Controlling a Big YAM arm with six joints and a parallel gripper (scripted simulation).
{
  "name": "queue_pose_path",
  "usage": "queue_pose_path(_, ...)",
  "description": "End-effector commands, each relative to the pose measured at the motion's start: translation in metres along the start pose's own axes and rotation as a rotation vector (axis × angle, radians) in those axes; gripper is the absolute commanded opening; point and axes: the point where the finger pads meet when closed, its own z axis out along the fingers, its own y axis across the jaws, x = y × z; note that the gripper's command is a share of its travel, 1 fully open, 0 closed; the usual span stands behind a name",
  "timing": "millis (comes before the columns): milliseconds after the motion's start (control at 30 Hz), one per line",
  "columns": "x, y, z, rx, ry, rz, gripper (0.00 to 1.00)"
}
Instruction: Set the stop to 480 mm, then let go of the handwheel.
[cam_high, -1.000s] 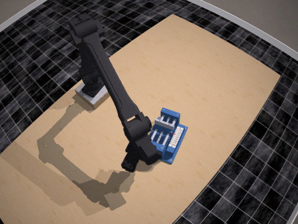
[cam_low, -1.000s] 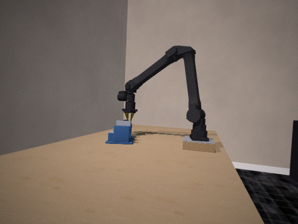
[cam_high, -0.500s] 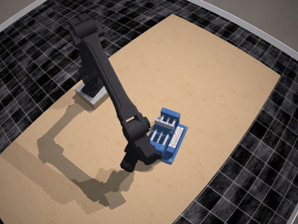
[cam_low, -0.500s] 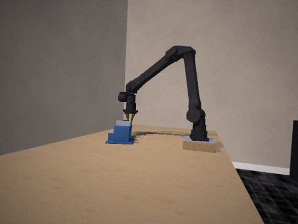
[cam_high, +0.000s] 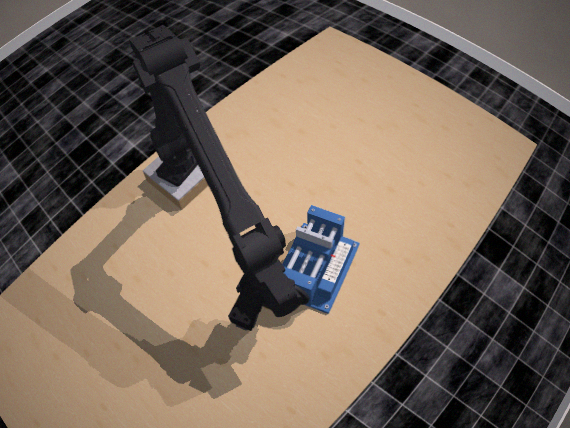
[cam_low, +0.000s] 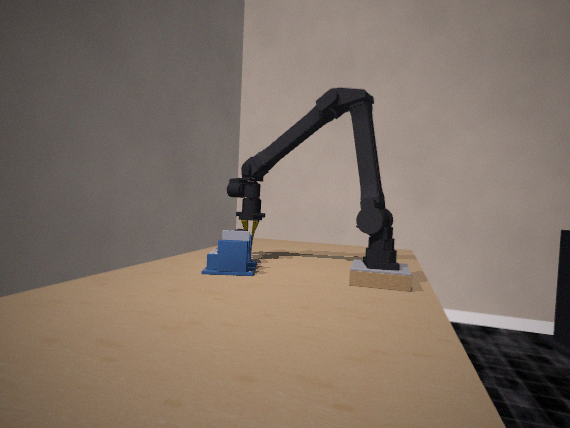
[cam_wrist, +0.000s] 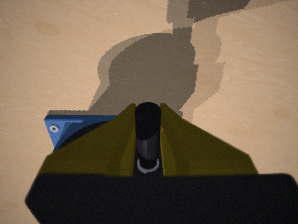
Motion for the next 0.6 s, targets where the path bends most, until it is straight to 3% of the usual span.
queue_pose_path(0, -0.006, -0.008, 0.009, 0.015, -0.002, 0.001, 0.06)
queue_pose_path(567, -0.006, -0.005, 0.021, 0.012, -0.003, -0.001, 0.06)
